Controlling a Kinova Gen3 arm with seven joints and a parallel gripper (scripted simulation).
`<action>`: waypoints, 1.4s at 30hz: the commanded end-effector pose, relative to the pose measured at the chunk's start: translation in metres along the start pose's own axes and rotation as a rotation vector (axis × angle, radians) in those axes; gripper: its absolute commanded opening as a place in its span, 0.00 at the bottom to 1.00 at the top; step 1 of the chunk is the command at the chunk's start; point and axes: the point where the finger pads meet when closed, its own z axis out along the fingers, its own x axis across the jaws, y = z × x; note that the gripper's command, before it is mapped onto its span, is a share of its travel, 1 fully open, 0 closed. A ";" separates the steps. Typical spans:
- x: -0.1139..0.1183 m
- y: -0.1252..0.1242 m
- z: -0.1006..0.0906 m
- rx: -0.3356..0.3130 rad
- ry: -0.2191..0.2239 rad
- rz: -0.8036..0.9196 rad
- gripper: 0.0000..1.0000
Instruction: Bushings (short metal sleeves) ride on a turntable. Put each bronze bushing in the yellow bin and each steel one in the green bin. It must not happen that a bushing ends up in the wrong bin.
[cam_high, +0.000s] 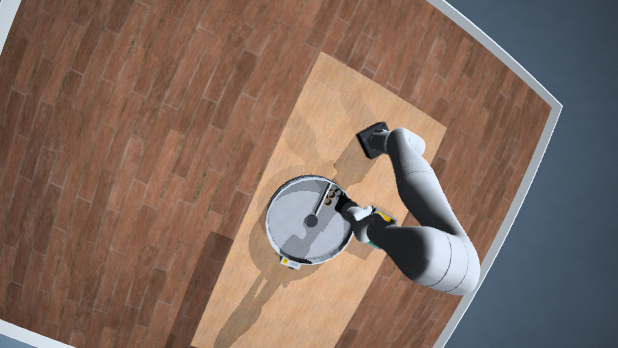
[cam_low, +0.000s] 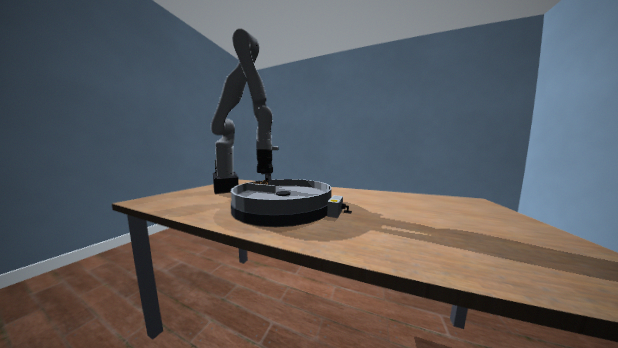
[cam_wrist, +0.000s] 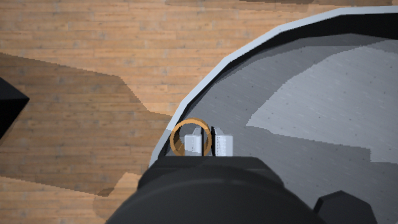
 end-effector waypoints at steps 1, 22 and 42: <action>0.000 0.000 0.000 0.000 0.001 0.000 0.00; 0.000 0.000 -0.002 0.000 0.000 -0.001 0.00; 0.000 0.000 -0.006 0.000 -0.004 -0.002 0.00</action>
